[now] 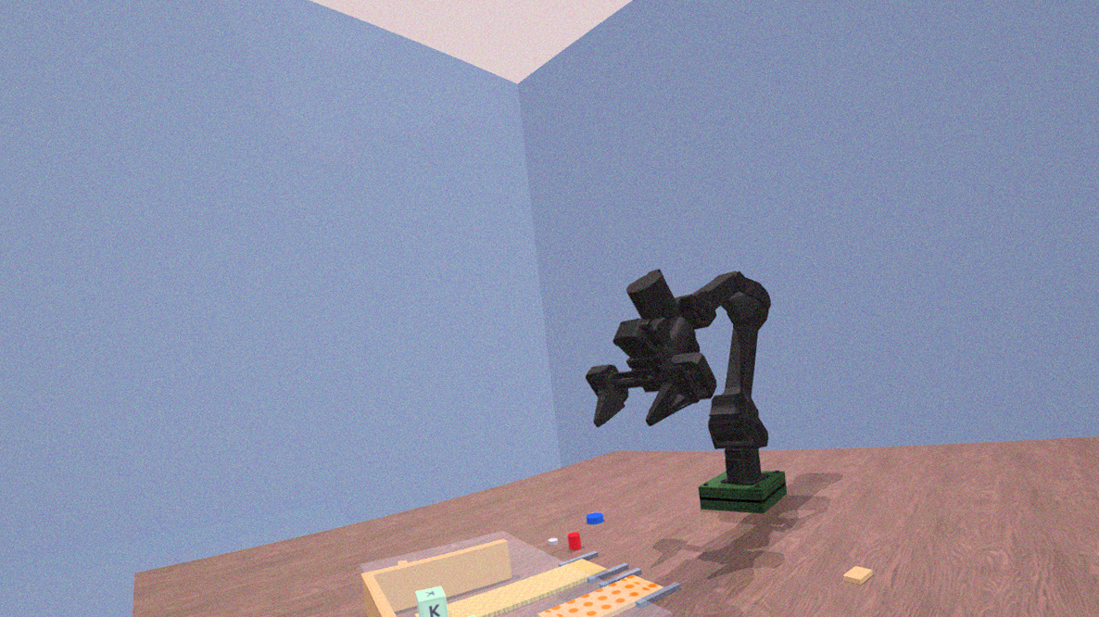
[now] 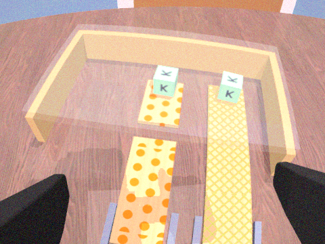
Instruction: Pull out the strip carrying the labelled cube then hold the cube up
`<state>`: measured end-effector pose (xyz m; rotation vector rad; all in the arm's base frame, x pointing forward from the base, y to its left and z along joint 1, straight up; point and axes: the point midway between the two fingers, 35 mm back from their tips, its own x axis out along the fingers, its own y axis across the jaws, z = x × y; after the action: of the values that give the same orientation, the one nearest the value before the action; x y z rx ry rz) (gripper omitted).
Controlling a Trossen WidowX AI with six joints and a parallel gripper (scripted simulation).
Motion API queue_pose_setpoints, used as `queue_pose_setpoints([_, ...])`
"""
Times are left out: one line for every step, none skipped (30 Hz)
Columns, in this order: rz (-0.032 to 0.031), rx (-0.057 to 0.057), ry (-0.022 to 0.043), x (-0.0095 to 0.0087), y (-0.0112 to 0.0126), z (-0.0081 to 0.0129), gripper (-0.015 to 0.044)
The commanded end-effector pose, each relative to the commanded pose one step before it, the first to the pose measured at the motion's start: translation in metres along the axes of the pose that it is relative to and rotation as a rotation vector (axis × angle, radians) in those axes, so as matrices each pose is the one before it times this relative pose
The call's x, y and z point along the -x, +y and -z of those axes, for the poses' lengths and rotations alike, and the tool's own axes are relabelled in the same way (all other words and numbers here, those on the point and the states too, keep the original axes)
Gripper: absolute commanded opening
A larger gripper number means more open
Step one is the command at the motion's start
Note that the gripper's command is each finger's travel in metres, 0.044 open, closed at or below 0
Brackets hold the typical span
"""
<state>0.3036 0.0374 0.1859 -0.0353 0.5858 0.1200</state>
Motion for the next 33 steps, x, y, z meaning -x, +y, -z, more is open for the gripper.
queue_pose_setpoints([-0.00747, -0.0046, -0.00496, 0.00114, 0.00178, -0.00256, 0.0400])
queue_pose_setpoints([0.00000, 0.0000, 0.00000, 0.00000, 0.00000, 0.00000, 0.0400])
queue_pose_setpoints([0.00000, 0.0000, 0.00000, 0.00000, 0.00000, 0.00000, 0.0400])
queue_pose_setpoints([0.00000, 0.0000, 0.00000, 0.00000, 0.00000, 0.00000, 0.0400])
queue_pose_setpoints([0.00000, 0.0000, 0.00000, 0.00000, 0.00000, 0.00000, 0.0400])
queue_pose_setpoints([0.00000, 0.0000, 0.00000, 0.00000, 0.00000, 0.00000, 0.0400])
queue_pose_setpoints([0.00000, 0.0000, 0.00000, 0.00000, 0.00000, 0.00000, 0.0400])
queue_pose_setpoints([0.00000, 0.0000, 0.00000, 0.00000, 0.00000, 0.00000, 0.0400])
queue_pose_setpoints([0.00000, 0.0000, 0.00000, 0.00000, 0.00000, 0.00000, 0.0400])
queue_pose_setpoints([0.00000, 0.0000, 0.00000, 0.00000, 0.00000, 0.00000, 0.0400])
queue_pose_setpoints([0.00000, 0.0000, 0.00000, 0.00000, 0.00000, 0.00000, 0.0400])
queue_pose_setpoints([0.00000, 0.0000, 0.00000, 0.00000, 0.00000, 0.00000, 0.0400])
queue_pose_setpoints([0.00147, -0.0007, 0.00729, -0.00090, -0.00053, -0.00006, 0.0374])
queue_pose_setpoints([0.00435, -0.0022, 0.02188, -0.00273, -0.00159, -0.00015, 0.0348])
queue_pose_setpoints([0.00708, -0.0039, 0.03646, -0.00458, -0.00268, -0.00022, 0.0321])
queue_pose_setpoints([0.00843, -0.0051, 0.04513, -0.00573, -0.00337, -0.00026, 0.0295])
queue_pose_setpoints([0.00807, -0.0055, 0.04521, -0.00581, -0.00342, -0.00028, 0.0269])
queue_pose_setpoints([0.00768, -0.0058, 0.04522, -0.00589, -0.00347, -0.00030, 0.0243])
queue_pose_setpoints([0.00727, -0.0061, 0.04522, -0.00596, -0.00352, -0.00032, 0.0216])
queue_pose_setpoints([0.00685, -0.0065, 0.04523, -0.00603, -0.00356, -0.00034, 0.0190])
queue_pose_setpoints([0.00641, -0.0068, 0.04524, -0.00610, -0.00361, -0.00036, 0.0164])
queue_pose_setpoints([0.00596, -0.0070, 0.04525, -0.00616, -0.00365, -0.00039, 0.0138])
queue_pose_setpoints([0.00549, -0.0073, 0.04515, -0.00622, -0.00368, -0.00041, 0.0111])
queue_pose_setpoints([0.00503, -0.0076, 0.04528, -0.00630, -0.00373, -0.00044, 0.0085])
queue_pose_setpoints([0.00454, -0.0078, 0.04530, -0.00636, -0.00377, -0.00046, 0.0059])
queue_pose_setpoints([0.00405, -0.0080, 0.04531, -0.00643, -0.00381, -0.00049, 0.0033])
queue_pose_setpoints([0.00354, -0.0082, 0.04532, -0.00649, -0.00384, -0.00052, 0.0006])
queue_pose_setpoints([0.00303, -0.0084, 0.04534, -0.00655, -0.00387, -0.00055, 0.0000])
queue_pose_setpoints([0.00251, -0.0085, 0.04535, -0.00661, -0.00390, -0.00058, 0.0000])
queue_pose_setpoints([0.00198, -0.0086, 0.04537, -0.00667, -0.00393, -0.00062, 0.0000])
queue_pose_setpoints([0.00144, -0.0087, 0.04538, -0.00672, -0.00396, -0.00065, 0.0000])
queue_pose_setpoints([0.00090, -0.0088, 0.04540, -0.00678, -0.00398, -0.00069, 0.0000])
queue_pose_setpoints([0.00036, -0.0089, 0.04526, -0.00681, -0.00399, -0.00072, 0.0000])
